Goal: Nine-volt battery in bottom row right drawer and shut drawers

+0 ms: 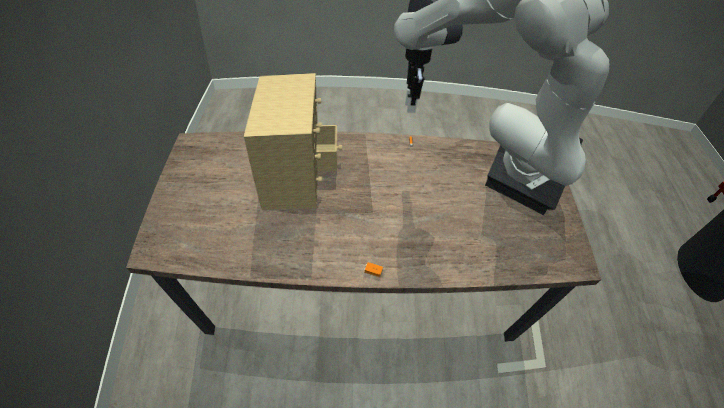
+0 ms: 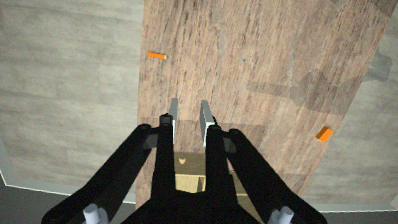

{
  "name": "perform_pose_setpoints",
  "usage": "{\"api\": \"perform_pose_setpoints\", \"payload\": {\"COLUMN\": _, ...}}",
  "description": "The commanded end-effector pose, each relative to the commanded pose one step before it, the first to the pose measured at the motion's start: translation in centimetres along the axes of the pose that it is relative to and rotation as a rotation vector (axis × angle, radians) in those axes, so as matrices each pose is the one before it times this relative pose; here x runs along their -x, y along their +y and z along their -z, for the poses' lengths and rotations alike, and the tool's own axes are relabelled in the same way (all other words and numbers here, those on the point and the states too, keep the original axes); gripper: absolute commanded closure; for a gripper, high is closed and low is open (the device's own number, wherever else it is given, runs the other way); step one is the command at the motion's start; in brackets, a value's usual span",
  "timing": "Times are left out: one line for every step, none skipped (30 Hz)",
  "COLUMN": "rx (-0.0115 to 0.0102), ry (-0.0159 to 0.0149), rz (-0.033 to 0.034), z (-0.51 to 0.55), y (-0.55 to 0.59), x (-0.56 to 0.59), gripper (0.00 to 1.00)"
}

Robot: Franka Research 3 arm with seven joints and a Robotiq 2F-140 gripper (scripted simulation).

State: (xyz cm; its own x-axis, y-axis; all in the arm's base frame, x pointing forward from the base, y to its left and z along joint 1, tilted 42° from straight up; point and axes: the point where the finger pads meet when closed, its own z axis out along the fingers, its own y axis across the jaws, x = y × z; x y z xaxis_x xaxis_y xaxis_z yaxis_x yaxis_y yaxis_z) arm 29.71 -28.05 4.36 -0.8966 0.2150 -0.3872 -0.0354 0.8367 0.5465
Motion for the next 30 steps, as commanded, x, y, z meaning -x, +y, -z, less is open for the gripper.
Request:
{"api": "perform_pose_setpoints", "payload": {"rx": 0.00305, "ry": 0.00170, "rz": -0.00939, "z": 0.004, "y": 0.075, "x": -0.009, "gripper": 0.72}}
{"api": "perform_pose_setpoints", "payload": {"rx": -0.00310, "ry": -0.00156, "rz": 0.01030, "z": -0.006, "y": -0.065, "x": 0.025, "gripper": 0.72}}
{"api": "perform_pose_setpoints", "payload": {"rx": 0.00001, "ry": 0.00133, "rz": 0.00696, "z": -0.070, "y": 0.073, "x": 0.079, "gripper": 0.72}}
{"api": "perform_pose_setpoints", "payload": {"rx": 0.00003, "ry": 0.00328, "rz": 0.01740, "z": -0.172, "y": 0.182, "x": 0.198, "gripper": 0.72}}
{"api": "perform_pose_setpoints", "payload": {"rx": 0.00001, "ry": 0.00566, "rz": 0.03107, "z": -0.301, "y": 0.320, "x": 0.362, "gripper": 0.72}}
{"api": "perform_pose_setpoints", "payload": {"rx": 0.00006, "ry": 0.00831, "rz": 0.04737, "z": -0.448, "y": 0.480, "x": 0.565, "gripper": 0.72}}
{"api": "perform_pose_setpoints", "payload": {"rx": 0.00025, "ry": 0.01100, "rz": 0.06582, "z": -0.605, "y": 0.647, "x": 0.811, "gripper": 0.72}}
{"api": "perform_pose_setpoints", "payload": {"rx": 0.00061, "ry": 0.01353, "rz": 0.08626, "z": -0.764, "y": 0.812, "x": 1.107, "gripper": 0.72}}
{"api": "perform_pose_setpoints", "payload": {"rx": 0.00000, "ry": 0.00000, "rz": 0.00000, "z": 0.000, "y": 0.000, "x": 0.000, "gripper": 0.72}}
{"api": "perform_pose_setpoints", "payload": {"rx": 0.00051, "ry": 0.00764, "rz": 0.05152, "z": -0.440, "y": 0.446, "x": 0.697, "gripper": 0.72}}
{"api": "perform_pose_setpoints", "payload": {"rx": 0.00000, "ry": 0.00000, "rz": 0.00000, "z": 0.000, "y": 0.000, "x": 0.000, "gripper": 0.72}}
{"api": "perform_pose_setpoints", "payload": {"rx": 0.00000, "ry": 0.00000, "rz": 0.00000, "z": 0.000, "y": 0.000, "x": 0.000, "gripper": 0.72}}
{"api": "perform_pose_setpoints", "payload": {"rx": 0.00000, "ry": 0.00000, "rz": 0.00000, "z": 0.000, "y": 0.000, "x": 0.000, "gripper": 0.72}}
{"api": "perform_pose_setpoints", "payload": {"rx": 0.00021, "ry": 0.00387, "rz": 0.02757, "z": -0.226, "y": 0.224, "x": 0.387, "gripper": 0.72}}
{"api": "perform_pose_setpoints", "payload": {"rx": 0.00026, "ry": 0.00399, "rz": 0.02909, "z": -0.236, "y": 0.230, "x": 0.414, "gripper": 0.72}}
{"api": "perform_pose_setpoints", "payload": {"rx": 0.00036, "ry": 0.00417, "rz": 0.03087, "z": -0.249, "y": 0.238, "x": 0.443, "gripper": 0.72}}
{"api": "perform_pose_setpoints", "payload": {"rx": 0.00027, "ry": 0.00408, "rz": 0.03192, "z": -0.249, "y": 0.235, "x": 0.469, "gripper": 0.72}}
{"api": "perform_pose_setpoints", "payload": {"rx": 0.00035, "ry": 0.00421, "rz": 0.03365, "z": -0.259, "y": 0.239, "x": 0.500, "gripper": 0.72}}
{"api": "perform_pose_setpoints", "payload": {"rx": 0.00039, "ry": 0.00426, "rz": 0.03525, "z": -0.267, "y": 0.240, "x": 0.531, "gripper": 0.72}}
{"api": "perform_pose_setpoints", "payload": {"rx": 0.00025, "ry": 0.00411, "rz": 0.03625, "z": -0.264, "y": 0.233, "x": 0.558, "gripper": 0.72}}
{"api": "perform_pose_setpoints", "payload": {"rx": 0.00047, "ry": 0.00435, "rz": 0.03859, "z": -0.282, "y": 0.239, "x": 0.596, "gripper": 0.72}}
{"api": "perform_pose_setpoints", "payload": {"rx": 0.00000, "ry": 0.00000, "rz": 0.00000, "z": 0.000, "y": 0.000, "x": 0.000, "gripper": 0.72}}
{"api": "perform_pose_setpoints", "payload": {"rx": 0.00017, "ry": 0.00210, "rz": 0.01964, "z": -0.139, "y": 0.112, "x": 0.310, "gripper": 0.72}}
{"api": "perform_pose_setpoints", "payload": {"rx": 0.00012, "ry": 0.00204, "rz": 0.01986, "z": -0.137, "y": 0.108, "x": 0.317, "gripper": 0.72}}
{"api": "perform_pose_setpoints", "payload": {"rx": 0.00016, "ry": 0.00207, "rz": 0.02039, "z": -0.140, "y": 0.108, "x": 0.327, "gripper": 0.72}}
{"api": "perform_pose_setpoints", "payload": {"rx": 0.00022, "ry": 0.00213, "rz": 0.02103, "z": -0.145, "y": 0.109, "x": 0.337, "gripper": 0.72}}
{"api": "perform_pose_setpoints", "payload": {"rx": 0.00017, "ry": 0.00206, "rz": 0.02124, "z": -0.143, "y": 0.104, "x": 0.344, "gripper": 0.72}}
{"api": "perform_pose_setpoints", "payload": {"rx": 0.00011, "ry": 0.00200, "rz": 0.02143, "z": -0.141, "y": 0.100, "x": 0.351, "gripper": 0.72}}
{"api": "perform_pose_setpoints", "payload": {"rx": 0.00000, "ry": 0.00000, "rz": 0.00000, "z": 0.000, "y": 0.000, "x": 0.000, "gripper": 0.72}}
{"api": "perform_pose_setpoints", "payload": {"rx": 0.00000, "ry": 0.00000, "rz": 0.00000, "z": 0.000, "y": 0.000, "x": 0.000, "gripper": 0.72}}
